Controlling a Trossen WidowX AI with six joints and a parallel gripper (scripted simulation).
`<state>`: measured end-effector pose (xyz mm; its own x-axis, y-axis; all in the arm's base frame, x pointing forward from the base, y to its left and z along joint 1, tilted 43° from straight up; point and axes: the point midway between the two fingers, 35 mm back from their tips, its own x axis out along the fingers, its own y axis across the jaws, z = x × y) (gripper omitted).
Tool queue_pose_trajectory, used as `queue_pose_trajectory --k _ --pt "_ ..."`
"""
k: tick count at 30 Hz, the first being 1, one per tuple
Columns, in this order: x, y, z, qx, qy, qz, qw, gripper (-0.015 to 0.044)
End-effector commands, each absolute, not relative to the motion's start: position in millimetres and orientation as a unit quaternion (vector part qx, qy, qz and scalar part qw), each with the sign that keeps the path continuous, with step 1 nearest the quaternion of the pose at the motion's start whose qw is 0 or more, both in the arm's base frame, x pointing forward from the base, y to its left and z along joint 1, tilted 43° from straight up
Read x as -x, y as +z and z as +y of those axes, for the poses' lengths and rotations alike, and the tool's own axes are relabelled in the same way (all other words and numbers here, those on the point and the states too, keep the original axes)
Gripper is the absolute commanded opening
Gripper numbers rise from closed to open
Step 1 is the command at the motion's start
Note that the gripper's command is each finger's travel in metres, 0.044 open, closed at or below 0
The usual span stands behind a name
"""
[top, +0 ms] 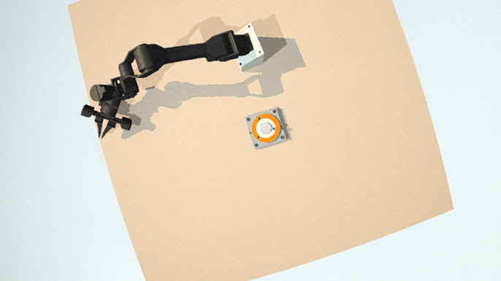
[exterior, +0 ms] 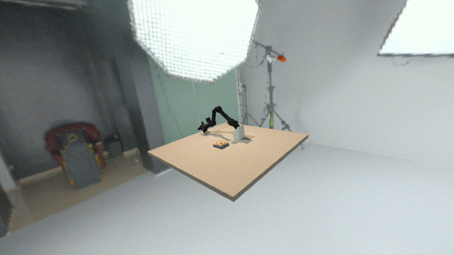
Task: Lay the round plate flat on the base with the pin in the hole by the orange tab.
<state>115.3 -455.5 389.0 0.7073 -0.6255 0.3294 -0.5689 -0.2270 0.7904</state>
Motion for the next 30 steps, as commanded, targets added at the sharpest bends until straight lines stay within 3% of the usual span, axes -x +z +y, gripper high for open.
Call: queue_pose_trajectory --k 1,6,20,30 --pt "-163 384 -444 -0.798 -0.041 -0.357 0.484 0.0" --pt "-255 364 -420 -0.805 -0.079 -0.306 0.503 0.0" --pt "-407 274 -309 -0.808 -0.186 -0.121 0.546 0.0" --pt "-462 169 -185 -0.698 -0.308 0.09 0.641 0.0"
